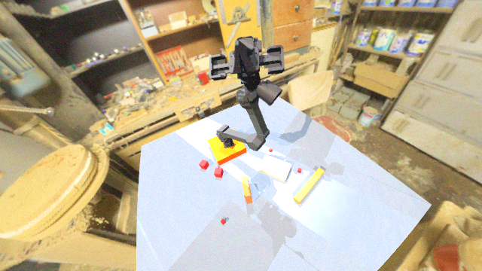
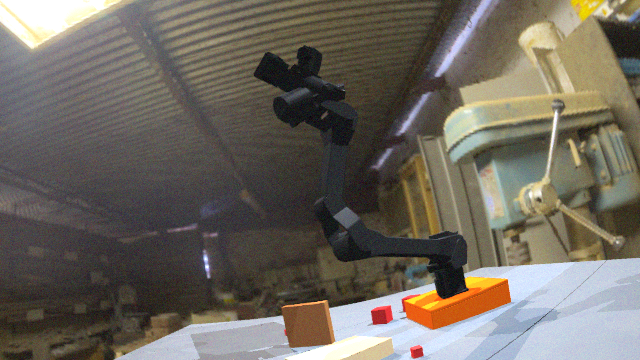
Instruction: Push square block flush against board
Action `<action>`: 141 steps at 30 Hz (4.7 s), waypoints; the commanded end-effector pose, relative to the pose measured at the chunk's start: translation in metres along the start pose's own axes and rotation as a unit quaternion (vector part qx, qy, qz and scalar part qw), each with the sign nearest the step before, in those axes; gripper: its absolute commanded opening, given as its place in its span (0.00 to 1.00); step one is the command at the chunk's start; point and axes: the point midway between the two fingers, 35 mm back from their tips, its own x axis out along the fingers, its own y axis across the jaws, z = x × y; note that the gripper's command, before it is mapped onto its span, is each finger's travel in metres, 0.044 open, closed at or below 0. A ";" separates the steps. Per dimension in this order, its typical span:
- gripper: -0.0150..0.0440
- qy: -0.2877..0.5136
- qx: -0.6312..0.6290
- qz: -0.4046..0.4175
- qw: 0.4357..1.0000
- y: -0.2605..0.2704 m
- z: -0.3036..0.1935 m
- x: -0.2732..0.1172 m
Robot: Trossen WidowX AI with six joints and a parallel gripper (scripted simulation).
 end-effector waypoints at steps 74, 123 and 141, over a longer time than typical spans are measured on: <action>0.25 -0.033 0.111 -0.206 0.972 -0.270 0.111 -0.040; 0.25 0.283 0.044 -0.231 0.930 -0.348 -0.072 -0.027; 0.25 0.436 -0.020 -0.156 0.886 -0.332 -0.162 -0.037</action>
